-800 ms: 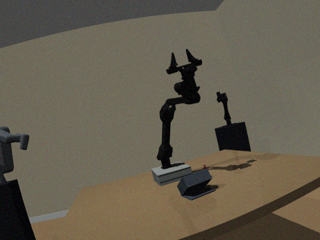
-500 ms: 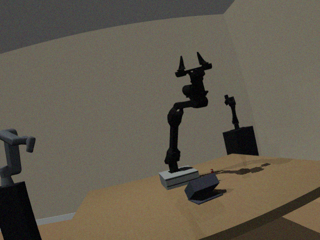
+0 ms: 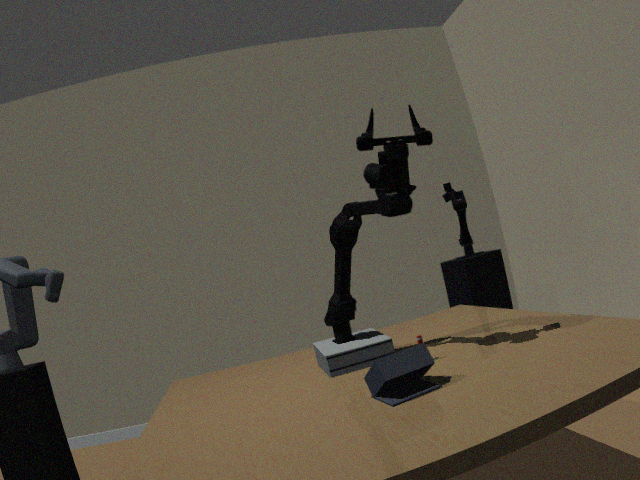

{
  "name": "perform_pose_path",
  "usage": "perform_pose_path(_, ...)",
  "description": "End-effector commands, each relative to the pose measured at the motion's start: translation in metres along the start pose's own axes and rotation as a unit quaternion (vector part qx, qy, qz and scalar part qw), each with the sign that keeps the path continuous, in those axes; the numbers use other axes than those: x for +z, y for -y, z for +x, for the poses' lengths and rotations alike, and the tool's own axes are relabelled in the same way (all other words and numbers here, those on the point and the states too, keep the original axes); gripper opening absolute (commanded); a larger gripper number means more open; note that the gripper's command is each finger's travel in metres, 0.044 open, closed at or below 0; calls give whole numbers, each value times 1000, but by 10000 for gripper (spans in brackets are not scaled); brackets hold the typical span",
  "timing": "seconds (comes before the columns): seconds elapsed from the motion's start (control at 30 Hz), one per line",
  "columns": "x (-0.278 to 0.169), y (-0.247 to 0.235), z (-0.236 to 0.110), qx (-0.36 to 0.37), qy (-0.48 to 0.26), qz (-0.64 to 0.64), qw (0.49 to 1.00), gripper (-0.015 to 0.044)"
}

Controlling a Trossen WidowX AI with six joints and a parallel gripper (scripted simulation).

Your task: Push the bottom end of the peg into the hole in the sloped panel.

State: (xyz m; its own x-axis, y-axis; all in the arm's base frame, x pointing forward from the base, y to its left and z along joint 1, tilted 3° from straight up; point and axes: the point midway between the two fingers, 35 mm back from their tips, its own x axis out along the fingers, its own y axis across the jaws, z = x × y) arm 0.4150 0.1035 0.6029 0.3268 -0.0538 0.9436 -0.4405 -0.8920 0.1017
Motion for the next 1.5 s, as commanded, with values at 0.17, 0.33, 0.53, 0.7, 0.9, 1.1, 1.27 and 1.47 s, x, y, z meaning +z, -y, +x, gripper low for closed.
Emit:
perform_pose_path(0.17,22,22,-9,-57,43,-118,990,440)
perform_pose_path(0.33,33,33,-15,-91,61,-183,977,440)
perform_pose_path(0.53,45,49,-26,-136,75,-255,954,440)
perform_pose_path(0.7,52,69,-40,-178,79,-308,931,440)
perform_pose_path(0.9,63,80,-51,-223,81,-376,896,440)
perform_pose_path(1.1,74,91,-63,-269,76,-441,853,440)
perform_pose_path(1.27,82,100,-75,-307,67,-490,813,440)
perform_pose_path(1.47,92,110,-90,-352,49,-545,759,440)
